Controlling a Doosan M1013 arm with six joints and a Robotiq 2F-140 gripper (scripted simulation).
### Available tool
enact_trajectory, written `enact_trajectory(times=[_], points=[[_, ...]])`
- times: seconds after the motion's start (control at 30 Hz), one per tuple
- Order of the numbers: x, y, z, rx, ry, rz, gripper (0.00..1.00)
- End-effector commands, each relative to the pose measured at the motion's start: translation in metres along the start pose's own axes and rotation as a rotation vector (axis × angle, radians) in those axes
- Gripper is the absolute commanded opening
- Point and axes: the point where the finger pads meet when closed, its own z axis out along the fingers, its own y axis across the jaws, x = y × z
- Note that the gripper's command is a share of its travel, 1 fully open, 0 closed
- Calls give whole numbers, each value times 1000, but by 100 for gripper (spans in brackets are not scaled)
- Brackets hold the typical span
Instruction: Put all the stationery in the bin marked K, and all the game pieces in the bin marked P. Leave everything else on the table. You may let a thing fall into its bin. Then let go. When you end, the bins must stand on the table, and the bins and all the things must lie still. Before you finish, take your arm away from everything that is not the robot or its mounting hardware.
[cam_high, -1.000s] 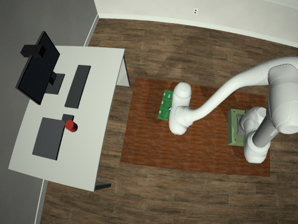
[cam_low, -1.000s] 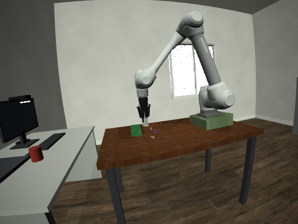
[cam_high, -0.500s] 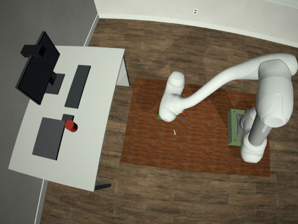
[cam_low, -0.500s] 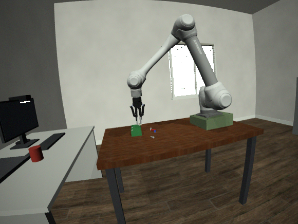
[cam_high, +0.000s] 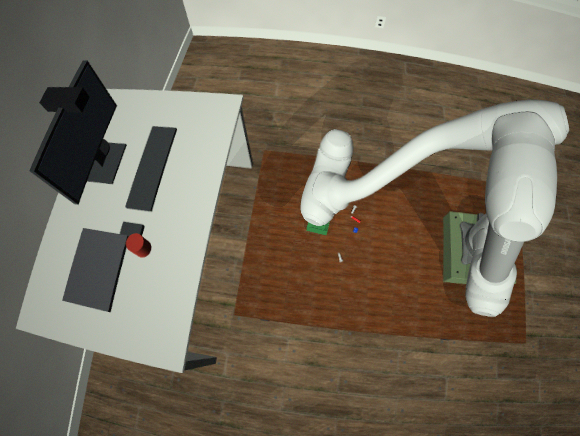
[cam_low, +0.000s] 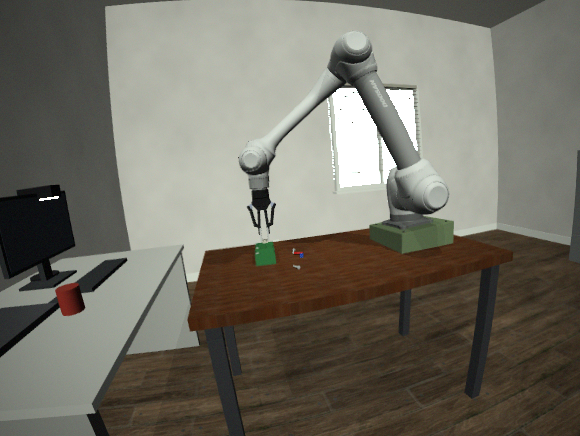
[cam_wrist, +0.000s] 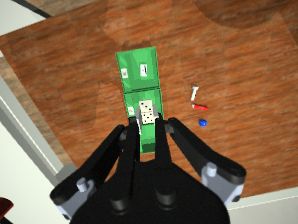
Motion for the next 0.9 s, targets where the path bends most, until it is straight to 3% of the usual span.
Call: enact_trajectory(times=[0.0, 0.23, 0.87], points=[[-1, 1, 0, 0, 0, 0, 13], [-2, 1, 0, 0, 0, 0, 13], [-2, 1, 34, 0, 0, 0, 13]])
